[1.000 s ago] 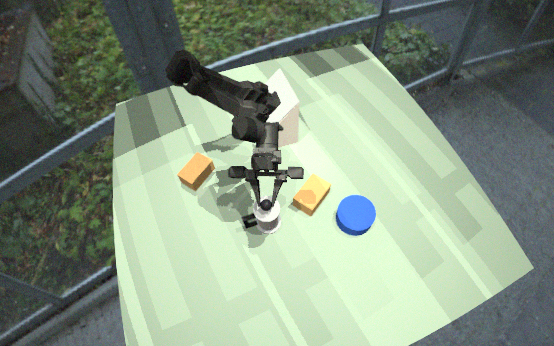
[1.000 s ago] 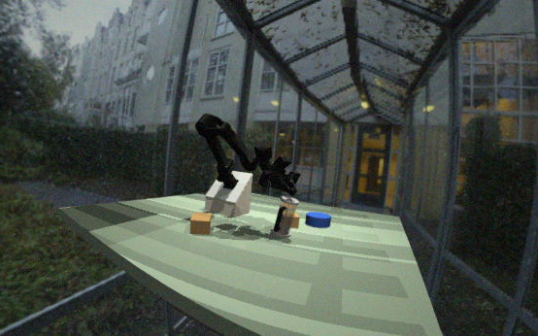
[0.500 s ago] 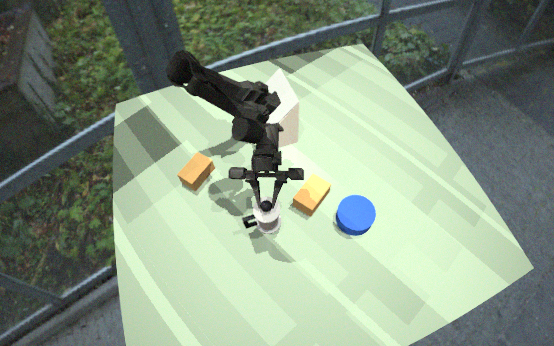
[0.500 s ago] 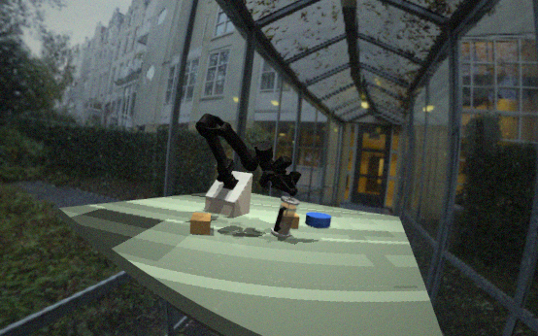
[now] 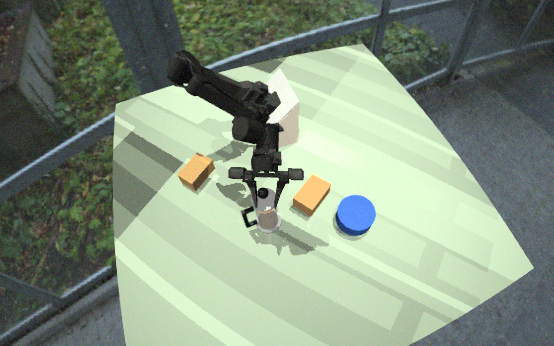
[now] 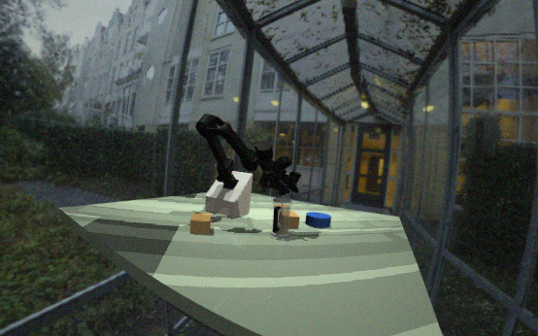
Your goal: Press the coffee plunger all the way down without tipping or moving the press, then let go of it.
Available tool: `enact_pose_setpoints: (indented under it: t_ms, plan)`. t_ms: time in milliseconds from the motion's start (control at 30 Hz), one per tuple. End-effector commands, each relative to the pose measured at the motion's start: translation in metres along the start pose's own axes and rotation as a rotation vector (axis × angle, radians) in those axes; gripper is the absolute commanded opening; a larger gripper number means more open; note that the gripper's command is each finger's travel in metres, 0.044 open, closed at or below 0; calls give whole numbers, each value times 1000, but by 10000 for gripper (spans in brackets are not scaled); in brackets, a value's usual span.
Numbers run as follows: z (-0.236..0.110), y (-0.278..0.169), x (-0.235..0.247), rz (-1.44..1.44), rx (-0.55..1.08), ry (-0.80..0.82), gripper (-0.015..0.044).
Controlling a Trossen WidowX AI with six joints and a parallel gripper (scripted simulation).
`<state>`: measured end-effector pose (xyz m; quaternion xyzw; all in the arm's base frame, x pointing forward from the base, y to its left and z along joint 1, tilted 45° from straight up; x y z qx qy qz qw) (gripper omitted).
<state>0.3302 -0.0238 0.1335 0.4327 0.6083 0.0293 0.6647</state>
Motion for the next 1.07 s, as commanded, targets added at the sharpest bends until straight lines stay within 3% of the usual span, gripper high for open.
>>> enact_pose_setpoints:
  t_ms: [0, 167, 367, 633, 1033]
  plan:
    - [0, 1, 1, 0, -6, 7, 305]
    - [0, 1, 1, 0, -6, 7, 436]
    - [-8, 8, 0, 0, -2, 9, 440]
    - [-69, 48, -15, -10, 11, 8, 440]
    - [-70, 47, -14, -11, 11, 7, 440]
Point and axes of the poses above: the point midway between the two fingers, 35 mm back from their tips, its own z axis out along the fingers, its own x axis across the jaws, y = z × x, the point moved 4 cm from there along -z, back along the fingers, and after that the axes turned 11 degrees about -z, right-handed, at the moved point
